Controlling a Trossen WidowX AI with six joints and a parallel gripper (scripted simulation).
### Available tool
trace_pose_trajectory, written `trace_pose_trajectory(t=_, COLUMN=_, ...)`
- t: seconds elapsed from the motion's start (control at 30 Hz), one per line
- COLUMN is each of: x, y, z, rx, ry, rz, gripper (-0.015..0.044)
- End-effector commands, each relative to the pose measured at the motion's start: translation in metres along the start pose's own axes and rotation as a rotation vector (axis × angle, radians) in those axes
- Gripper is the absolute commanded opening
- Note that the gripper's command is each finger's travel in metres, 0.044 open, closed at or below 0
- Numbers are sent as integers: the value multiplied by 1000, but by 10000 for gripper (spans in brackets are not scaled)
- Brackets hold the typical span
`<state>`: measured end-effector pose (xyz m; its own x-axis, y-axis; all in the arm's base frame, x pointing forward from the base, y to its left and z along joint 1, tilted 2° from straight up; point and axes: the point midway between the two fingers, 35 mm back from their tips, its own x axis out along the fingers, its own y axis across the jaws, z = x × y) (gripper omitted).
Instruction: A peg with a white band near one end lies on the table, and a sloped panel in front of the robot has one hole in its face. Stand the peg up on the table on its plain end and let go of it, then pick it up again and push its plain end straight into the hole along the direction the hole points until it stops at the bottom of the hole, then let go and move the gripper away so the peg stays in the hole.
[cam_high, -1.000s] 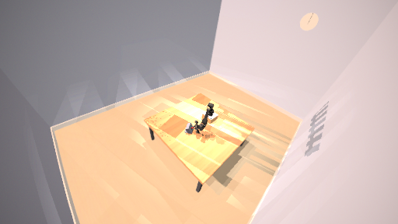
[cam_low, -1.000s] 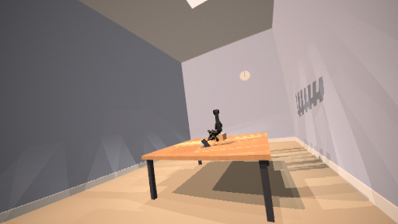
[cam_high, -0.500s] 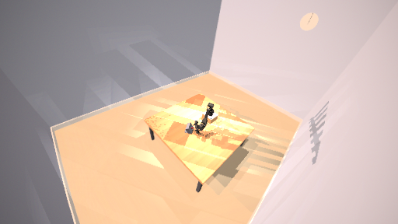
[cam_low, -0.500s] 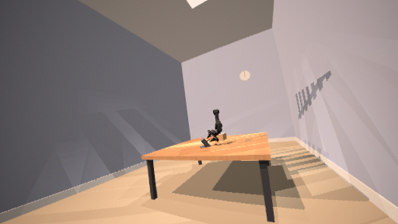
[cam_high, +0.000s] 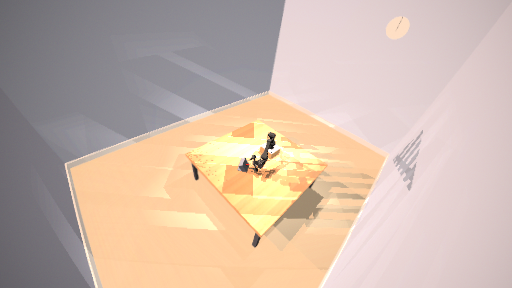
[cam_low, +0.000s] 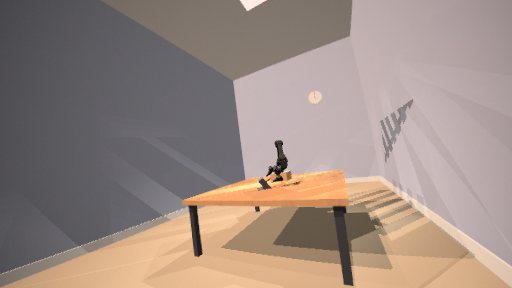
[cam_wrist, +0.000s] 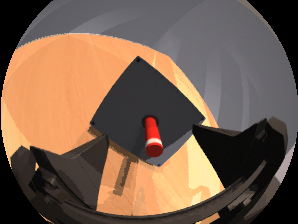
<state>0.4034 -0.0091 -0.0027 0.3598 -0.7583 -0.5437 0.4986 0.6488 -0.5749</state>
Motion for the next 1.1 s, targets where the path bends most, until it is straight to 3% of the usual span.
trace_pose_trajectory(t=0.0, x=-8, y=1, z=1, rx=4, ry=-2, rz=1, gripper=440)
trace_pose_trajectory(t=1.07, x=-60, y=6, z=0, rx=-3, ry=3, rz=3, gripper=440)
